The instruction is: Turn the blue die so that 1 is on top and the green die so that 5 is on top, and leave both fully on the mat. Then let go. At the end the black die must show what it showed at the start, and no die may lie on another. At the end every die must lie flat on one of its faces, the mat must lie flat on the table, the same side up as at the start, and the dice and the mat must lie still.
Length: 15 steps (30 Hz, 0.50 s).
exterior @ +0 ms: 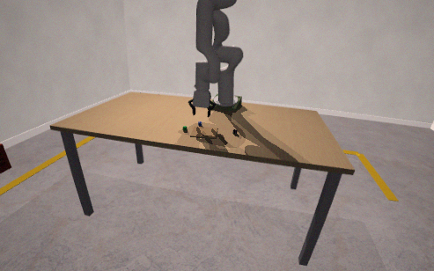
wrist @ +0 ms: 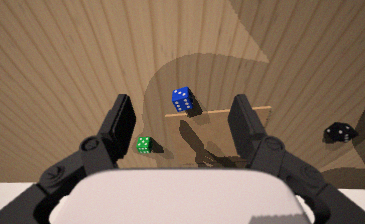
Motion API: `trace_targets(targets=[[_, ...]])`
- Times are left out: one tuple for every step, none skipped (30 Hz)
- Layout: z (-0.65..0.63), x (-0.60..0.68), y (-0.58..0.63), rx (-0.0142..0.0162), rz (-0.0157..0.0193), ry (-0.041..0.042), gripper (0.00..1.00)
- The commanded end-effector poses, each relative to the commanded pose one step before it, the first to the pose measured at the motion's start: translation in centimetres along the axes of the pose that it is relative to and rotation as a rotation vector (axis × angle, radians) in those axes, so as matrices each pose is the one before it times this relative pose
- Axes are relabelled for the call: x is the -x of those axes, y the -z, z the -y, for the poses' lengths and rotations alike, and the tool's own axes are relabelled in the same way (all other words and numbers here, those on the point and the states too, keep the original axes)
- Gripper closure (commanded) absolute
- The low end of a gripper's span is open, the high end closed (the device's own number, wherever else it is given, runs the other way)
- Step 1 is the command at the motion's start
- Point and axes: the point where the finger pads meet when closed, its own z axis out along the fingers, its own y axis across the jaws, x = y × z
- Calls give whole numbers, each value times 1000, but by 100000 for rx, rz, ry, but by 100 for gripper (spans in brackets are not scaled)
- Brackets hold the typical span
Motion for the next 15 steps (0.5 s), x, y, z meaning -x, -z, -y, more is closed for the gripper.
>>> trace_targets(targets=[[27,51,186,1912,1521,-4,0],[4,0,51,-17,2,0,0],[6,1,52,-23,4,0,0],[2,1,45,-7,4,0,0],[-5,0,35,22,1,0,0],[-4,0,36,18,0,0,0],[-4,0,37,15,0,0,0],[-3,0,37,11,-1,0,0],[-2,0,38,7,-1,0,0],[-1,0,38,3,-1,0,0],[0,0,39,-1,-1,0,0],[1,0,39,-5,-1,0,0],[0,0,0,0,0,0,0],[0,0,0,0,0,0,0],[2,0,40,-9,-1,0,0]])
